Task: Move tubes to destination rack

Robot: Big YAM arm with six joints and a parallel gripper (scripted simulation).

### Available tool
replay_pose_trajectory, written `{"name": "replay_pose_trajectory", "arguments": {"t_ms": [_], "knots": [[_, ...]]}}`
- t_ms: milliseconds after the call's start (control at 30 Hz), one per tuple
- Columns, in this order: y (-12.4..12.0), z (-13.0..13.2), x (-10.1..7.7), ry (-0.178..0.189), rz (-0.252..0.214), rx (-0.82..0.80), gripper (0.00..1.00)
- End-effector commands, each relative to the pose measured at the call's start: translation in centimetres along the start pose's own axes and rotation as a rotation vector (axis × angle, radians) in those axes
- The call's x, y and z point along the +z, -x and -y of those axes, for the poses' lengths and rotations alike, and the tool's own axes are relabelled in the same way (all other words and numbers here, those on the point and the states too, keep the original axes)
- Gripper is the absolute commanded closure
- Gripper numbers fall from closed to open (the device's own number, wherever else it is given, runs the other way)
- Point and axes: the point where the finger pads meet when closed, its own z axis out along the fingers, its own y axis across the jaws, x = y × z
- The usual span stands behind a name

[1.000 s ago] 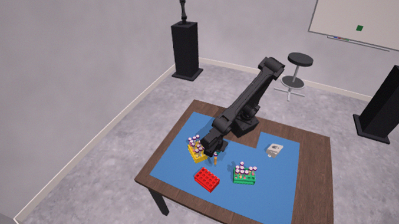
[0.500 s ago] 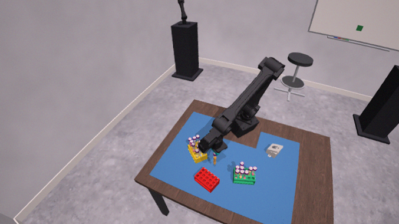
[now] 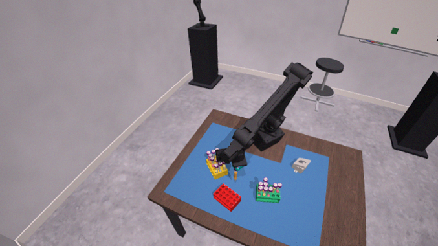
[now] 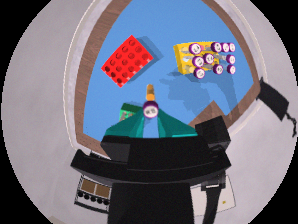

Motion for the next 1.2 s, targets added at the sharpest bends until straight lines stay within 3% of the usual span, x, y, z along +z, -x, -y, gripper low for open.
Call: {"name": "replay_pose_trajectory", "arguments": {"t_ms": [0, 33, 67, 400, 500, 633, 1167], "knots": [[0.8, -0.5, -0.9, 0.019, 0.024, 0.102, 1.0], [0.8, -0.5, -0.9, 0.019, 0.024, 0.102, 1.0], [2.5, -1.2, -1.7, 0.035, 0.044, 0.106, 1.0], [5.4, 0.2, -1.7, 0.026, 0.035, 0.088, 1.0], [5.2, -0.9, -1.4, 0.025, 0.031, 0.06, 1.0], [5.2, -0.5, -1.0, 0.018, 0.022, 0.07, 1.0], [7.3, -2.4, -1.5, 0.023, 0.03, 0.071, 1.0]]}}
